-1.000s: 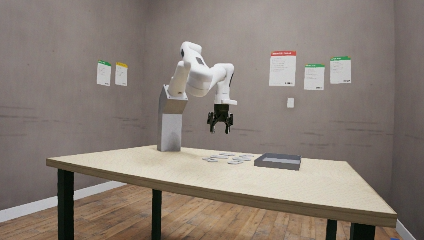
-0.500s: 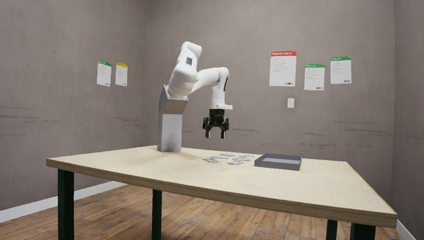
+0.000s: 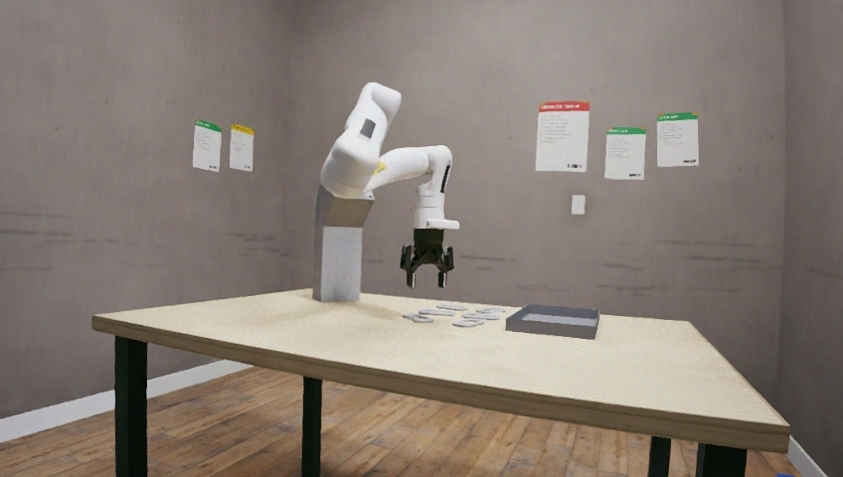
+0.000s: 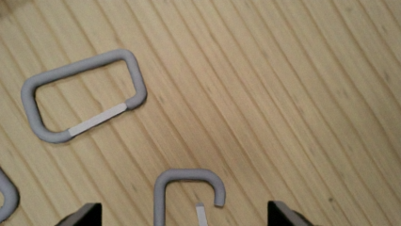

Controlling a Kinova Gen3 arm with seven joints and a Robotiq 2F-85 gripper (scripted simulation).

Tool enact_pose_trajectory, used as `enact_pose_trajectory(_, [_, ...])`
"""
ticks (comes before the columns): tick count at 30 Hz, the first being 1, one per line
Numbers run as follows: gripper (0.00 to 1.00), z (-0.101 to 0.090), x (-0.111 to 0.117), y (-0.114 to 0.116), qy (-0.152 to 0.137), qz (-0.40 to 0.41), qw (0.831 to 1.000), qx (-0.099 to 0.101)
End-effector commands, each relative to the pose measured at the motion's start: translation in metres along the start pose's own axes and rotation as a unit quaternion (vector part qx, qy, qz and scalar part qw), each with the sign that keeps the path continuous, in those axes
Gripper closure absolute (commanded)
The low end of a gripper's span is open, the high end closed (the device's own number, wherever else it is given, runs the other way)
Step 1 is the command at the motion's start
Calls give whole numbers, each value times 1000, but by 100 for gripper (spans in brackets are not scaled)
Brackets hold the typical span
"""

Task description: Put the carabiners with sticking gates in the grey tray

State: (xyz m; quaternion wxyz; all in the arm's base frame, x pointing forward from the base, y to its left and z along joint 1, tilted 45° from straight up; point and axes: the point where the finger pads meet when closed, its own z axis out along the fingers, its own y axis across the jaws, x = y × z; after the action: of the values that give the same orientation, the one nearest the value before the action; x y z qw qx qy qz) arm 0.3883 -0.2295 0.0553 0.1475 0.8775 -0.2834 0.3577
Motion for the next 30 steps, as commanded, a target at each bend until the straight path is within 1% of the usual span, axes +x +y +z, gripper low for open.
enact_pose_trajectory(1, [0, 1, -2, 1, -2, 3, 1000, -1])
enact_pose_trajectory(5, [0, 1, -2, 1, -2, 3, 1000, -1])
enact_pose_trajectory(6, [0, 51, -3, 1, -2, 2, 1000, -1])
enact_pose_trajectory(22, [0, 51, -3, 1, -2, 2, 1000, -1])
enact_pose_trajectory(23, [0, 75, -2, 1, -1, 0, 1000, 0])
enact_pose_trajectory(30, [0, 75, -2, 1, -1, 0, 1000, 0])
